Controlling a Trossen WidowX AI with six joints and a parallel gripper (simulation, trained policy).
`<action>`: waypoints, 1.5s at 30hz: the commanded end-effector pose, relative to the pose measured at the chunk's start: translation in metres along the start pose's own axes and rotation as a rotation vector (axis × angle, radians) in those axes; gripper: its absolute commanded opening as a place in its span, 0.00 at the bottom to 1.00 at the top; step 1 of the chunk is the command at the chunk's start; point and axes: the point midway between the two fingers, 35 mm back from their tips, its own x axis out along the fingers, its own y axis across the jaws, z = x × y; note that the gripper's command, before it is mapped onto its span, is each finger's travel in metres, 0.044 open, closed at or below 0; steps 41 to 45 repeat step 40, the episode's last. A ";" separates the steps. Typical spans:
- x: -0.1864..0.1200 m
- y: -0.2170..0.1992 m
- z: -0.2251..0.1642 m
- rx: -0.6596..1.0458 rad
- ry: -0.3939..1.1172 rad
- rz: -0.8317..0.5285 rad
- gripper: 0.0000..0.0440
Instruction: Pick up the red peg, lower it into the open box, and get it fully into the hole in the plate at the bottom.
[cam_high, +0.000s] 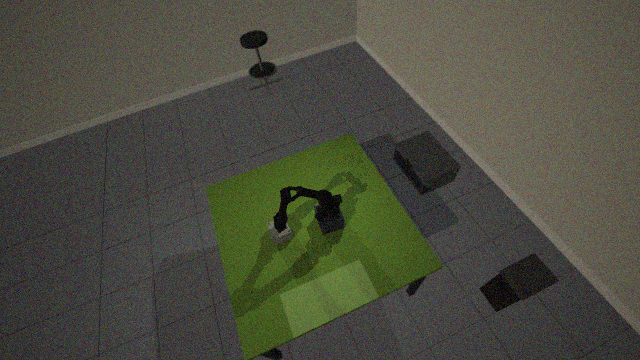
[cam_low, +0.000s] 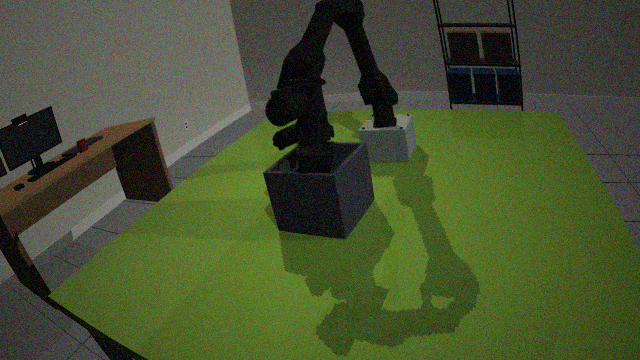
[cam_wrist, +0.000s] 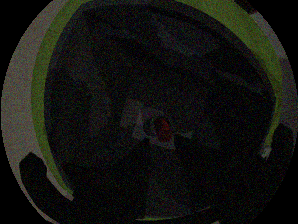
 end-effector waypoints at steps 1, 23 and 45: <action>-0.005 0.004 0.001 0.002 0.036 0.013 0.33; -0.061 0.021 0.023 0.045 0.189 0.177 0.46; -0.136 0.043 0.055 -0.008 0.162 0.399 0.50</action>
